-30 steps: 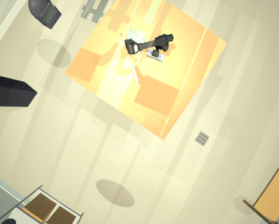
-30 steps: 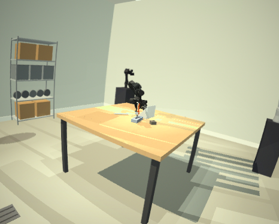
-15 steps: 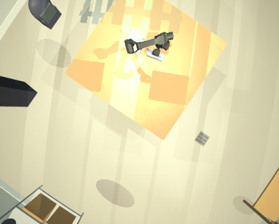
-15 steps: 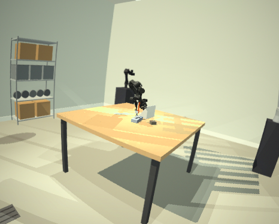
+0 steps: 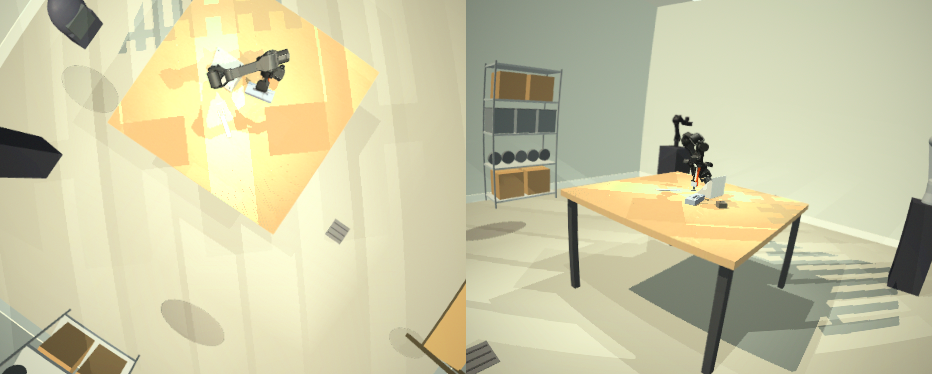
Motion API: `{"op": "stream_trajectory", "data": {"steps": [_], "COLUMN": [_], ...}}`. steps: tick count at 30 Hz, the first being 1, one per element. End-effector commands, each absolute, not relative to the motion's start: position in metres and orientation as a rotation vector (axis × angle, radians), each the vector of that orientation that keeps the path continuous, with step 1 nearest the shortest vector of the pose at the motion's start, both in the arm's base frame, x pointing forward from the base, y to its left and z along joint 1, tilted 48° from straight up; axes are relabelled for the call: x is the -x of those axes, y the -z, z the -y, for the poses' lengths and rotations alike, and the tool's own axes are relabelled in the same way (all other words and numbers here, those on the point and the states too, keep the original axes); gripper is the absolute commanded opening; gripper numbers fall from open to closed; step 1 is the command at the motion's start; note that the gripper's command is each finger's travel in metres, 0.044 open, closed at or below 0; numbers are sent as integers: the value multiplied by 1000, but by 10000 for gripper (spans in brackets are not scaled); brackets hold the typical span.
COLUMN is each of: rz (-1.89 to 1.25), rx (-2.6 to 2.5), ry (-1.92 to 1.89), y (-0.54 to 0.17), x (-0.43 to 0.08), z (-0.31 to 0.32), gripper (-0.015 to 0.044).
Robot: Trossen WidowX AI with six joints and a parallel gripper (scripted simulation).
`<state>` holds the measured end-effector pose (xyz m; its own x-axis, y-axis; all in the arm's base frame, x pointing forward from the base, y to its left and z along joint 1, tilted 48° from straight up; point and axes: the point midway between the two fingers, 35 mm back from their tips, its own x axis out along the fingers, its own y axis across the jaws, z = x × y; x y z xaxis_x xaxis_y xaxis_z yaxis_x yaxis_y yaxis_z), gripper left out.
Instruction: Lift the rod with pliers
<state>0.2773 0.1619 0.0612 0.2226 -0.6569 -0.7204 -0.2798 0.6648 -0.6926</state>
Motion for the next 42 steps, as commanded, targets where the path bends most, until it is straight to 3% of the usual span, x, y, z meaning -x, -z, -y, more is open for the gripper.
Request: {"op": "stream_trajectory", "data": {"steps": [1,42], "rz": [-1321,-1135], "rx": [861,867], "ry": [286,191], "y": [-69,-96], "x": [-280,-287], "z": [-169,-205], "gripper": [103,103]}}
